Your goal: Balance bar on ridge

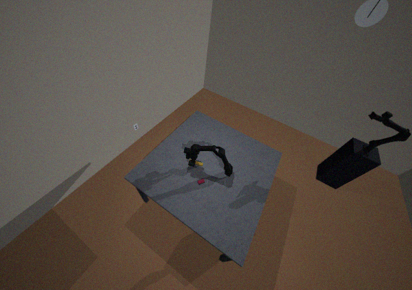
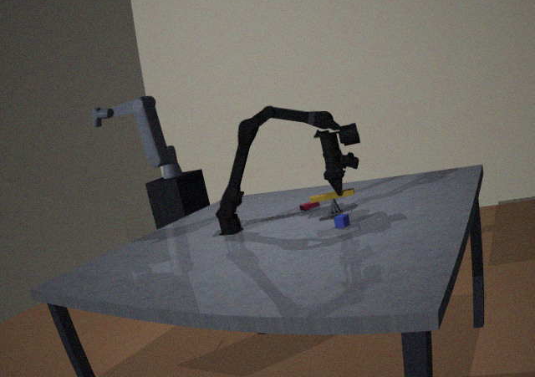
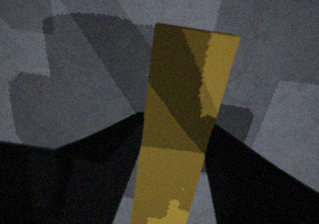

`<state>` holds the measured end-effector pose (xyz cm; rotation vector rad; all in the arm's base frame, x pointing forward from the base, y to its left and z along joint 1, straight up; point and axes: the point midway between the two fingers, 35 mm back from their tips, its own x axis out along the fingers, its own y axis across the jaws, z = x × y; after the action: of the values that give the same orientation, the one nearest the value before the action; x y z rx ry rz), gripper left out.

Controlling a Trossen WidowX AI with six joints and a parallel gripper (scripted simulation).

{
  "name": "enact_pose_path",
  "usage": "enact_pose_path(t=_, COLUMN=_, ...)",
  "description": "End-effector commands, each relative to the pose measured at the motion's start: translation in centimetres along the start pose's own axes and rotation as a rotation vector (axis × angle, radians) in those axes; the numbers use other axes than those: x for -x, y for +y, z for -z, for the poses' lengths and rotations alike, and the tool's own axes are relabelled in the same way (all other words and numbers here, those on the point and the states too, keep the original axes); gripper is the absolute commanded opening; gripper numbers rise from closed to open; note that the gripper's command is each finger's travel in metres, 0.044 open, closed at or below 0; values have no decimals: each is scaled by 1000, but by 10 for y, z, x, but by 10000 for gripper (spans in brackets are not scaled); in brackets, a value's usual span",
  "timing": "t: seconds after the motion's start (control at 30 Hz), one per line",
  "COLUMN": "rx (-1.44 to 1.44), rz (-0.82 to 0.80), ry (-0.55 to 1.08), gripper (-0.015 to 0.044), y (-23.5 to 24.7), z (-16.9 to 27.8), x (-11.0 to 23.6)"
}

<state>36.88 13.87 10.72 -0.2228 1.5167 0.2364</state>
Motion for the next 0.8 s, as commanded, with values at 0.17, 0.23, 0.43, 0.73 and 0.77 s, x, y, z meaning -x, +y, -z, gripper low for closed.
enact_pose_path(t=0.17, rx=-2, rz=0, ry=2, gripper=0, y=0, z=0, x=0)
enact_pose_path(t=0.23, rx=-2, rz=0, ry=2, gripper=0, y=0, z=0, x=0)
enact_pose_path(t=0.43, rx=-2, rz=0, ry=2, gripper=0, y=0, z=0, x=0)
enact_pose_path(t=0.73, rx=0, rz=0, ry=-1, gripper=0, y=0, z=0, x=0)
enact_pose_path(t=0.77, rx=0, rz=0, ry=-1, gripper=0, y=0, z=0, x=0)
